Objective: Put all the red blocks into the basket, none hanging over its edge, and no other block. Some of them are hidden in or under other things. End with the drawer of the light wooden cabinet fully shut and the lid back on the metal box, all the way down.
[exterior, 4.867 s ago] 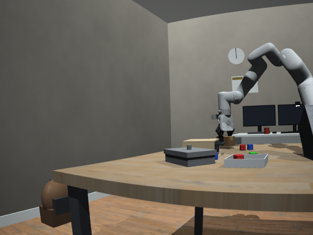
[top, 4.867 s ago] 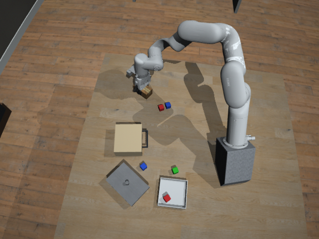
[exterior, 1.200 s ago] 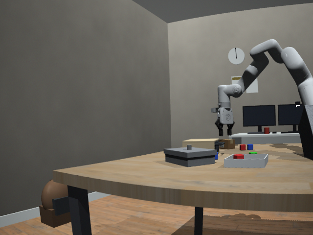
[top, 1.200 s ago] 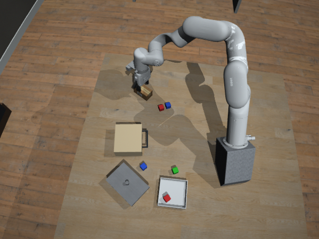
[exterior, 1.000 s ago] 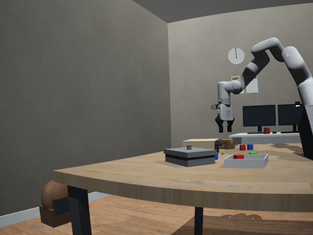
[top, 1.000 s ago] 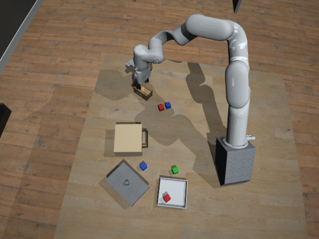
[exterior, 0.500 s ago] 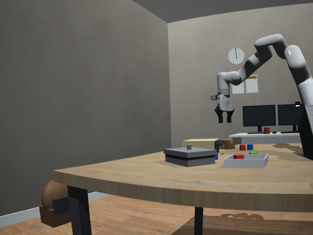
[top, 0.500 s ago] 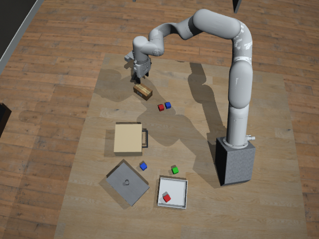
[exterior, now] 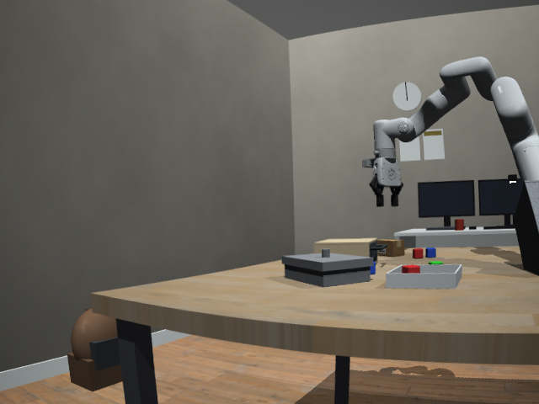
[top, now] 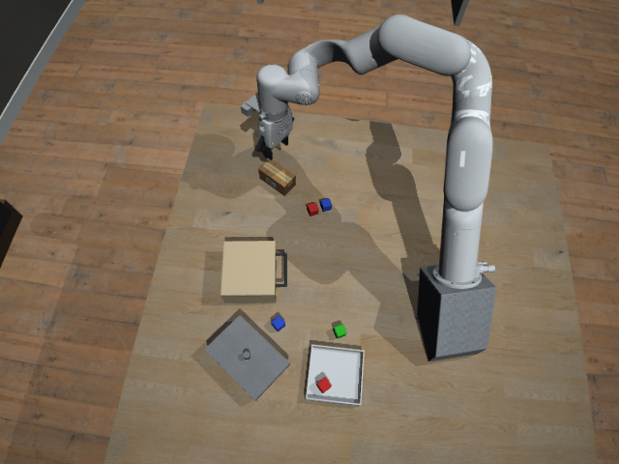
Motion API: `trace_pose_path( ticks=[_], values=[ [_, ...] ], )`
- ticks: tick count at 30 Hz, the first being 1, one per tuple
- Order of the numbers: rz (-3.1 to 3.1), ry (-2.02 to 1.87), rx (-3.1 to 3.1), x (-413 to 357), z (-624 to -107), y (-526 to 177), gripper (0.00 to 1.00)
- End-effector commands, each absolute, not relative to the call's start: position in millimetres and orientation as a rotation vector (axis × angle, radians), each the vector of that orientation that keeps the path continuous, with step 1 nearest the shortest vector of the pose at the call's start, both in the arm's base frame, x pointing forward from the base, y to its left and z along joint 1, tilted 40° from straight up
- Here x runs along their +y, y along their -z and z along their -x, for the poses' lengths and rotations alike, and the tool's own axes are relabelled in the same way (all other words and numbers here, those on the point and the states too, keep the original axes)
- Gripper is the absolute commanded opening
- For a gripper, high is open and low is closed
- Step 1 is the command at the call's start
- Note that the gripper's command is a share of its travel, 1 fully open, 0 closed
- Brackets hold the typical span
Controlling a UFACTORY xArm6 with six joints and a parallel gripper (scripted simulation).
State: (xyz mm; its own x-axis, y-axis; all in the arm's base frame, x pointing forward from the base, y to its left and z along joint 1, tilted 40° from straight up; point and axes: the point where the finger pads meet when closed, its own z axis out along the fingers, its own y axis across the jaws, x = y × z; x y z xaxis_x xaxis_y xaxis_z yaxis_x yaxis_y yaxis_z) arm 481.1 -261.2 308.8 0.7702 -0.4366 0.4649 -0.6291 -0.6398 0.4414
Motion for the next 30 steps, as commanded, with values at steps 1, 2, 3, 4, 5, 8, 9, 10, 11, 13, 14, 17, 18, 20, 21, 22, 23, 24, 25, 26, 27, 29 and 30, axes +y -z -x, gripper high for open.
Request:
trace_pose_path(
  ticks=[1, 2, 3, 4, 5, 8, 9, 10, 11, 13, 14, 17, 18, 20, 21, 22, 23, 24, 25, 26, 27, 29, 30],
  values=[
    [-2.364, -0.430, -0.793, -261, -482, -311, 0.73],
    [-2.364, -0.429, -0.790, -261, -482, -311, 0.73],
    [-2.368, -0.424, -0.776, -259, -481, -310, 0.73],
    [-2.376, -0.412, -0.742, -257, -478, -308, 0.73],
    [-2.389, -0.392, -0.684, -253, -473, -305, 0.73],
    [-2.436, -0.282, -0.375, -232, -446, -287, 0.73],
    [-2.440, -0.261, -0.318, -223, -434, -278, 0.73],
    [-2.444, -0.237, -0.252, -214, -421, -269, 0.73],
    [-2.446, -0.207, -0.179, -206, -409, -260, 0.73],
    [-2.445, -0.145, -0.034, -195, -391, -245, 0.73],
    [-2.443, -0.114, 0.038, -189, -380, -237, 0.73],
    [-2.439, -0.084, 0.112, -185, -372, -232, 0.73],
    [-2.418, -0.014, 0.328, -183, -369, -229, 0.73],
    [-2.405, 0.009, 0.423, -182, -367, -228, 0.73],
    [-2.402, 0.013, 0.448, -182, -367, -228, 0.73],
    [-2.402, 0.013, 0.448, -182, -367, -228, 0.73],
    [-2.402, 0.013, 0.448, -182, -367, -228, 0.73],
    [-2.402, 0.013, 0.448, -182, -367, -228, 0.73],
    [-2.402, 0.013, 0.448, -182, -367, -228, 0.73],
    [-2.402, 0.013, 0.448, -182, -367, -228, 0.73],
    [-2.402, 0.013, 0.448, -182, -367, -228, 0.73],
    [-2.402, 0.013, 0.448, -182, -367, -228, 0.73],
    [-2.402, 0.013, 0.448, -182, -367, -228, 0.73]
  ],
)
